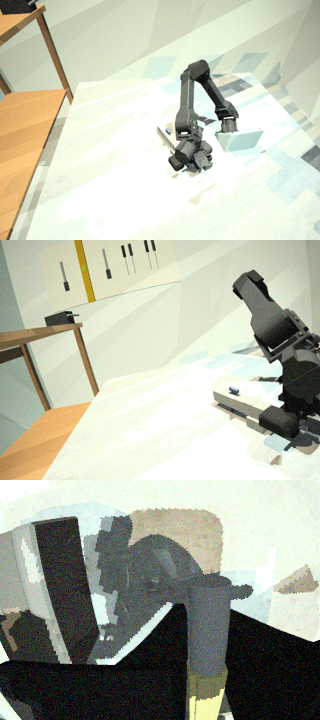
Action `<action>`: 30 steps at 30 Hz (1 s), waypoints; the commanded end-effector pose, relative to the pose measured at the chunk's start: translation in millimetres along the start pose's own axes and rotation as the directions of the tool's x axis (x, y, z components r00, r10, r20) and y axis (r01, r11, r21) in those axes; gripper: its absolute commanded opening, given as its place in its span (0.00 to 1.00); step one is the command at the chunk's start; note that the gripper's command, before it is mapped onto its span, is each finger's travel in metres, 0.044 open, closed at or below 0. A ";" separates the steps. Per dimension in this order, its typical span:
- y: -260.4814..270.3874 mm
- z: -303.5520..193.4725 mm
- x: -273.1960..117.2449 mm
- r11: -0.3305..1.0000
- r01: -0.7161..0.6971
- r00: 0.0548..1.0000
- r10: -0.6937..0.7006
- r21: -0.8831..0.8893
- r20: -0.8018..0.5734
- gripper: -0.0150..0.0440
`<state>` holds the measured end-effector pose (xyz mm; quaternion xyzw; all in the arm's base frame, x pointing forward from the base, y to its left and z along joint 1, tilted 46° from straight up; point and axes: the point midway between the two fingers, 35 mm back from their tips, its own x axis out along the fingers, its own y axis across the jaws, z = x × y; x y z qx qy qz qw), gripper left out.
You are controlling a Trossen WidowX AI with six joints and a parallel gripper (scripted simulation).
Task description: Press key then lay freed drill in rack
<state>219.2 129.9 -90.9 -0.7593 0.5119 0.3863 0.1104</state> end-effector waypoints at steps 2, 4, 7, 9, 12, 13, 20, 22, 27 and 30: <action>-3.7 9.5 -3.7 1.000 0.007 1.000 -0.007 0.005 0.005 0.25; -3.9 12.9 -4.0 1.000 0.007 1.000 -0.007 0.005 0.005 0.25; -4.1 18.4 -4.5 1.000 0.007 1.000 -0.007 0.005 0.005 0.25; -4.3 20.8 -4.8 1.000 0.007 1.000 -0.007 0.005 0.006 0.25; -4.3 23.5 -5.0 1.000 0.007 1.000 -0.008 0.005 0.006 0.25; -4.4 24.9 -5.1 1.000 0.008 1.000 -0.008 0.005 0.006 0.25; -4.4 35.5 -5.7 1.000 0.008 1.000 -0.008 0.005 0.006 0.25; -4.3 39.1 -5.9 1.000 0.008 1.000 -0.008 0.005 0.007 0.25; -4.2 44.4 -6.2 1.000 0.008 1.000 -0.008 0.005 0.007 0.25; -4.2 48.6 -6.4 1.000 0.008 1.000 -0.008 0.005 0.007 0.25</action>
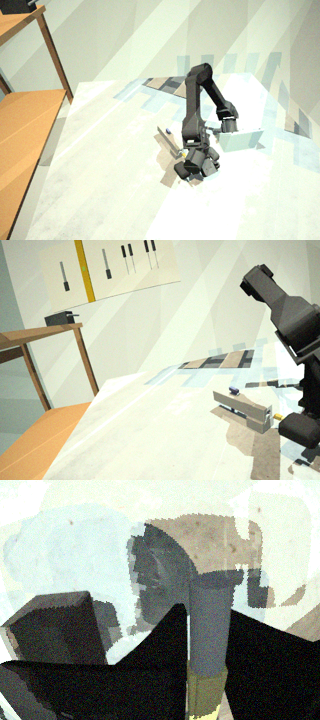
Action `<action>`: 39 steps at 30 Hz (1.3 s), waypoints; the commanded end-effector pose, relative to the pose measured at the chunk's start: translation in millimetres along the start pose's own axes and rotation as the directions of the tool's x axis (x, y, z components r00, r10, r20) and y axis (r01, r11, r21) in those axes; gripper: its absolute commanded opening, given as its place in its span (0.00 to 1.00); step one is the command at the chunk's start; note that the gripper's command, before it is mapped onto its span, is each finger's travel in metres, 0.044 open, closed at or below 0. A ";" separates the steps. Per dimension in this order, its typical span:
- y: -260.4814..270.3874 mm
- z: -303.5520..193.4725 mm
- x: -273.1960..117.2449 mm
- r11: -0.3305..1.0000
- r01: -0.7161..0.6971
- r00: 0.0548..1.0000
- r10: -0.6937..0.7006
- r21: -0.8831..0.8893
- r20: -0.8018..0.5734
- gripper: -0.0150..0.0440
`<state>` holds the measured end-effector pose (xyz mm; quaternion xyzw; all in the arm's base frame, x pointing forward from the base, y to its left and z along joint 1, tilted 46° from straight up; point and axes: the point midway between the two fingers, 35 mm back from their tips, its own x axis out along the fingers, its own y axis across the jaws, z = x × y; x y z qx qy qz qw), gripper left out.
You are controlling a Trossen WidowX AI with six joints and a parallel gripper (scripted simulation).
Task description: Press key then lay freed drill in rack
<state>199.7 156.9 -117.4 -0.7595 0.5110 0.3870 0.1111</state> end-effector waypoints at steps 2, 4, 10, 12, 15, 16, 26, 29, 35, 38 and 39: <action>-2.7 9.0 -2.9 1.000 0.006 1.000 -0.006 0.005 0.006 0.25; -2.6 12.0 -3.0 1.000 0.006 1.000 -0.006 0.005 0.006 0.25; -0.2 11.3 -4.0 1.000 0.006 1.000 -0.006 0.005 0.006 0.25; 0.2 11.1 -4.8 1.000 0.006 1.000 -0.006 0.005 0.006 0.25; 0.2 10.9 -6.0 1.000 0.006 1.000 -0.006 0.005 0.006 0.25; 0.3 10.8 -6.4 1.000 0.006 1.000 -0.006 0.005 0.006 0.25; 1.4 9.7 -10.0 1.000 0.006 1.000 -0.006 0.005 0.006 0.25; 1.7 9.4 -11.1 1.000 0.006 1.000 -0.006 0.005 0.006 0.25; 2.4 8.8 -13.2 1.000 0.006 1.000 -0.006 0.005 0.006 0.25; 2.8 8.5 -14.2 1.000 0.006 1.000 -0.006 0.005 0.006 0.25; 2.9 8.4 -14.6 1.000 0.006 1.000 -0.006 0.005 0.006 0.25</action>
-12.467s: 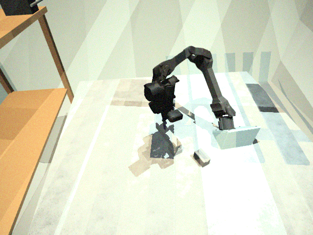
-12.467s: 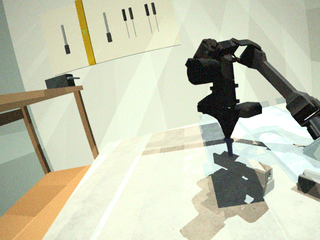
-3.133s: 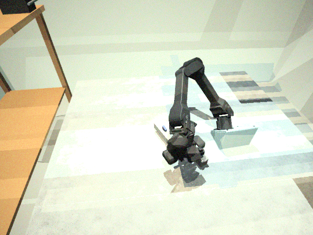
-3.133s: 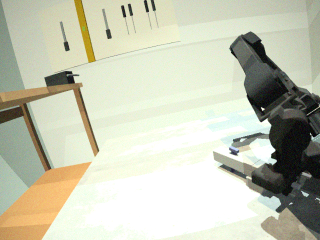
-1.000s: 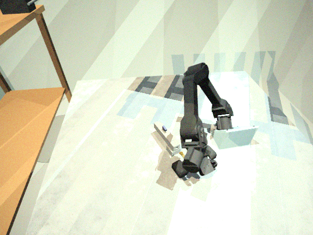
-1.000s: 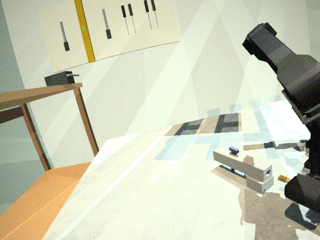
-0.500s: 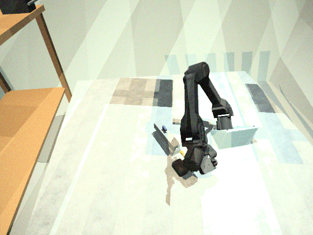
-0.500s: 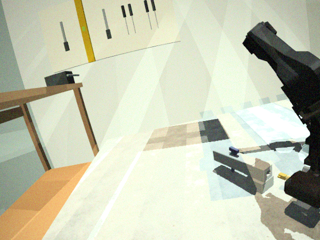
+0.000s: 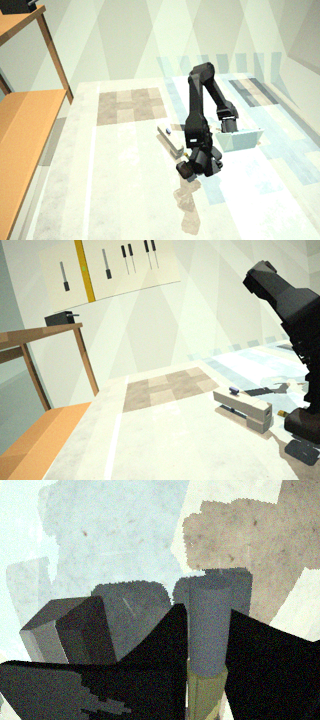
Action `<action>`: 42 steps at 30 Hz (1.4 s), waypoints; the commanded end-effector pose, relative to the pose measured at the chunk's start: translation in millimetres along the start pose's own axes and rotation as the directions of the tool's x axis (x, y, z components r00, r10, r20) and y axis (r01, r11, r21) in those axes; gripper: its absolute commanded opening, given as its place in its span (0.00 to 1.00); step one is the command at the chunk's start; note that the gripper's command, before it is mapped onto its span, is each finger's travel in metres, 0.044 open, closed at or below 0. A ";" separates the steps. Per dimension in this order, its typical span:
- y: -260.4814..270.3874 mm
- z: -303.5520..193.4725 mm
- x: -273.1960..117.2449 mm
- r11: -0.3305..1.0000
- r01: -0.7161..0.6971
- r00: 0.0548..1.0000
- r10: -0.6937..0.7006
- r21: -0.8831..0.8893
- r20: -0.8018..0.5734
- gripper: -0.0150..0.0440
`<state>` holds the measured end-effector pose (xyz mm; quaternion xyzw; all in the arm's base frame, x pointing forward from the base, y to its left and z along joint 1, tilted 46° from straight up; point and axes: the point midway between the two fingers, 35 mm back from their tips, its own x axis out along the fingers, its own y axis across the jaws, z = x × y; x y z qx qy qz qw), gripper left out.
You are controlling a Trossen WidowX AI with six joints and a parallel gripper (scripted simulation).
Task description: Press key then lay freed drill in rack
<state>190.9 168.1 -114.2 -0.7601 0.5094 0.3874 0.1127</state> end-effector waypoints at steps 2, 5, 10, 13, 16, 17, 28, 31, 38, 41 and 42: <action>-0.2 -0.1 -3.7 1.000 0.002 1.000 -0.002 0.004 0.004 0.25; 0.2 -0.4 -4.7 1.000 0.002 1.000 -0.002 0.004 0.004 0.25; 0.7 -0.8 -6.3 1.000 0.002 1.000 -0.002 0.004 0.004 0.25; 1.1 -1.1 -7.3 1.000 0.002 1.000 -0.002 0.004 0.004 0.25; 1.4 -1.4 -8.2 1.000 0.002 1.000 -0.002 0.004 0.004 0.25; 1.5 -1.5 -8.6 1.000 0.002 1.000 -0.002 0.004 0.004 0.25; 2.6 -2.3 -11.9 1.000 0.002 1.000 -0.002 0.004 0.004 0.25; 2.9 -2.5 -12.8 1.000 0.002 1.000 -0.002 0.004 0.004 0.25; 3.4 -2.9 -14.7 1.000 0.002 1.000 -0.002 0.004 0.004 0.25; 3.5 -3.0 -15.6 1.000 0.002 1.000 -0.002 0.004 0.004 0.25; 3.6 -3.1 -15.8 1.000 0.002 1.000 -0.002 0.004 0.004 0.25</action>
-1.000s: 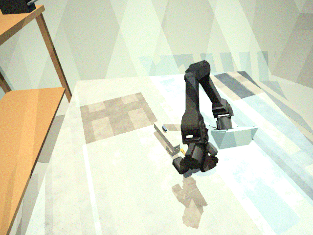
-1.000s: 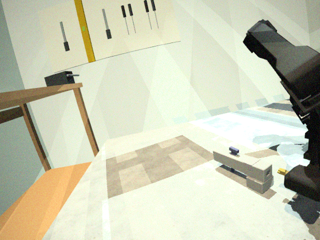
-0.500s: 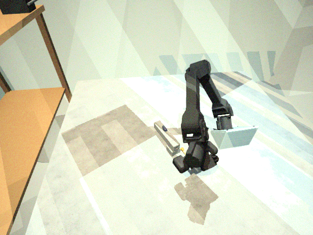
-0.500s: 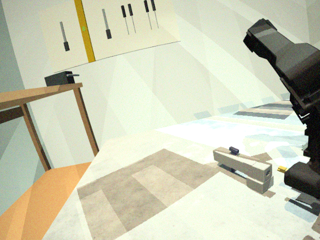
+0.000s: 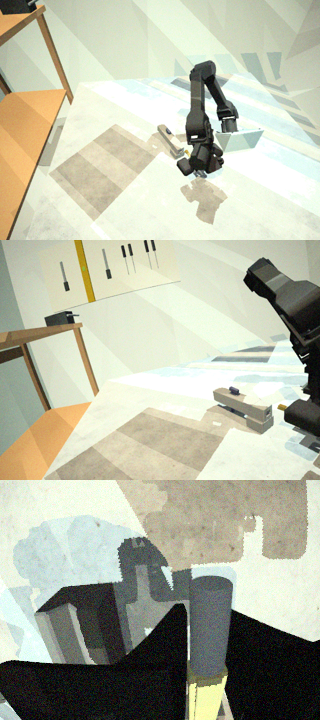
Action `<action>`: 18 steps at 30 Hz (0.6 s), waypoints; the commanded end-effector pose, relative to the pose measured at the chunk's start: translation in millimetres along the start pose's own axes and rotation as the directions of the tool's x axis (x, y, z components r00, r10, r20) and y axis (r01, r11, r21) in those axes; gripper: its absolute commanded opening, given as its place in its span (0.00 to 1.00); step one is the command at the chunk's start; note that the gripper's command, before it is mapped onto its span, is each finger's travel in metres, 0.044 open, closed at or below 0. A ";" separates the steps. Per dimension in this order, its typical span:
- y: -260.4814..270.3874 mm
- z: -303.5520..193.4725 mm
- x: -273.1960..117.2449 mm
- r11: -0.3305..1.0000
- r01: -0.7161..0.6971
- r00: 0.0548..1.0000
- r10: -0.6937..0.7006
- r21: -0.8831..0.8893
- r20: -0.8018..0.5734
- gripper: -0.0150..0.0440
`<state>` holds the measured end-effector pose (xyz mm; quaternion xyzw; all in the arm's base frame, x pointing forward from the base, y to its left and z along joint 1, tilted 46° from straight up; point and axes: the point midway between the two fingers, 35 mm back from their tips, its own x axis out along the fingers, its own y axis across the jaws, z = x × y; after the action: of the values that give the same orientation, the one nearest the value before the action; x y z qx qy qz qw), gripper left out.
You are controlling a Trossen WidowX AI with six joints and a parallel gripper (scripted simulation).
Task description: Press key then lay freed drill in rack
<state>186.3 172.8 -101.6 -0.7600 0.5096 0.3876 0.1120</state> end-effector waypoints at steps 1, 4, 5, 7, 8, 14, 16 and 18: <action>-1.0 0.4 -3.2 1.000 0.002 1.000 -0.002 0.005 0.005 0.25; -0.8 0.3 -4.0 1.000 0.002 1.000 -0.002 0.005 0.005 0.25; -0.8 0.3 -4.2 1.000 0.002 1.000 -0.002 0.005 0.005 0.25; -0.7 0.2 -4.7 1.000 0.002 1.000 -0.002 0.005 0.005 0.25; -0.6 0.2 -5.0 1.000 0.002 1.000 -0.002 0.005 0.005 0.25; -0.4 0.0 -6.4 1.000 0.002 1.000 -0.002 0.005 0.005 0.25; -0.4 0.0 -6.9 1.000 0.002 1.000 -0.002 0.005 0.005 0.25; -0.3 -0.1 -7.3 1.000 0.002 1.000 -0.002 0.005 0.005 0.25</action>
<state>185.0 175.1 -97.8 -0.7600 0.5096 0.3876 0.1118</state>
